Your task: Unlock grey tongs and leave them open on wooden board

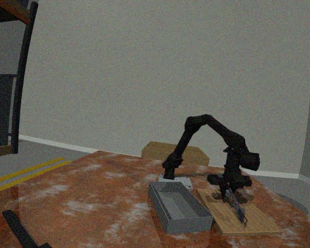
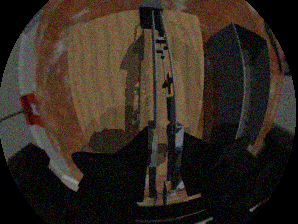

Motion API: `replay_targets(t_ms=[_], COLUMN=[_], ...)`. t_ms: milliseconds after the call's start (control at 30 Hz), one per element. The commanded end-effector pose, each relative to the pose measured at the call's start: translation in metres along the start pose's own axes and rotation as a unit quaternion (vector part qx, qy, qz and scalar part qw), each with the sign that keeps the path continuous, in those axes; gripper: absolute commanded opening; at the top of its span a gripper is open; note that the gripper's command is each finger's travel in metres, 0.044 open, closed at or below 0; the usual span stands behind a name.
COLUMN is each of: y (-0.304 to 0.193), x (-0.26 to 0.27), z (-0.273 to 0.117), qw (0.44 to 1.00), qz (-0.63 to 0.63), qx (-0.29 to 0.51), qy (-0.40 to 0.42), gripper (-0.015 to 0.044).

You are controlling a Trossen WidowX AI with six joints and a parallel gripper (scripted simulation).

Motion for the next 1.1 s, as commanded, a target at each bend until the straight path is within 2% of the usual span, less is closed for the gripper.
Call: replay_targets(t_ms=[0,267,300,500,833,1067], y=[0.0,0.0,0.0,0.002,-0.026,-0.029], x=[0.0,0.0,0.0,-0.023,-0.142,-0.147], z=[0.0,0.0,0.0,-0.017,-0.107,-0.116], qw=[1.0,1.0,1.0,1.0,1.0,1.0], qz=[0.0,0.0,0.0,0.0,0.002,0.002], qx=[0.0,0.0,0.0,0.0,0.001,0.0], qy=[0.0,0.0,0.0,0.0,-0.006,-0.006], gripper=[0.0218,0.0427,0.044,0.044,0.044,0.044])
Point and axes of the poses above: the point midway between the two fingers, 35 mm back from their tips, its own z axis out along the fingers, its own x axis across the jaws, y = z × x, the point moved 3 cm from there along -z, back along the fingers, and after that the axes turned 11 degrees about -z, right-handed, at the moved point
